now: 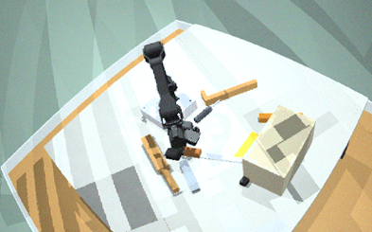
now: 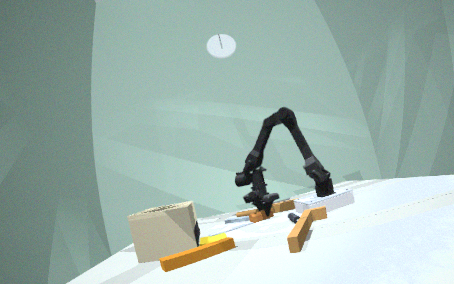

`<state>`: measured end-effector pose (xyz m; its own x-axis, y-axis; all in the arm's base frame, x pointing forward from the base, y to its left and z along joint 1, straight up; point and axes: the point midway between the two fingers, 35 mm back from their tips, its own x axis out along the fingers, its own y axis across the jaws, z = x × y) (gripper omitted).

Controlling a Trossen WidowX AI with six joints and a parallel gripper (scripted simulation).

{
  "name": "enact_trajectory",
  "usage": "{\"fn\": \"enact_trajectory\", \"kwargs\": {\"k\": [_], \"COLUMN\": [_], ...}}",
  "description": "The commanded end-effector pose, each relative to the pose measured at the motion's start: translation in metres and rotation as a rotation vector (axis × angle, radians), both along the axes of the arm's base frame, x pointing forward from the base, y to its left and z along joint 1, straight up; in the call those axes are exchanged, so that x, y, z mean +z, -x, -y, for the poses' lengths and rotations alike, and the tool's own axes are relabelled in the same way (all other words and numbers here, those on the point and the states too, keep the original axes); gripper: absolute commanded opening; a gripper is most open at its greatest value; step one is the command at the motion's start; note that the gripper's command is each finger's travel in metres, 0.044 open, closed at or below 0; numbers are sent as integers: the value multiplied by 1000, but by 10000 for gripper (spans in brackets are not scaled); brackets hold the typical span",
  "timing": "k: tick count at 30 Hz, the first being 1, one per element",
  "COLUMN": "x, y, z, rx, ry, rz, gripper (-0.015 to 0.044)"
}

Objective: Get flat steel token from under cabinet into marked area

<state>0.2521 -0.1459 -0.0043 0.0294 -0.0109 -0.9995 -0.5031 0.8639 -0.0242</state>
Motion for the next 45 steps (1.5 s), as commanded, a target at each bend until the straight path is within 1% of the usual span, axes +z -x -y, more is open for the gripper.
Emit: {"fn": "enact_trajectory", "kwargs": {"k": [1,5,9,10,45], "x": [0,0,0,0,2], "y": [0,0,0,0,-48], "z": [0,0,0,0,-27], "rx": [-1,-1,-1,0,-4], "ry": [1,1,1,0,-6], "rz": [1,1,1,0,0], "gripper": [145,118,13,0,0]}}
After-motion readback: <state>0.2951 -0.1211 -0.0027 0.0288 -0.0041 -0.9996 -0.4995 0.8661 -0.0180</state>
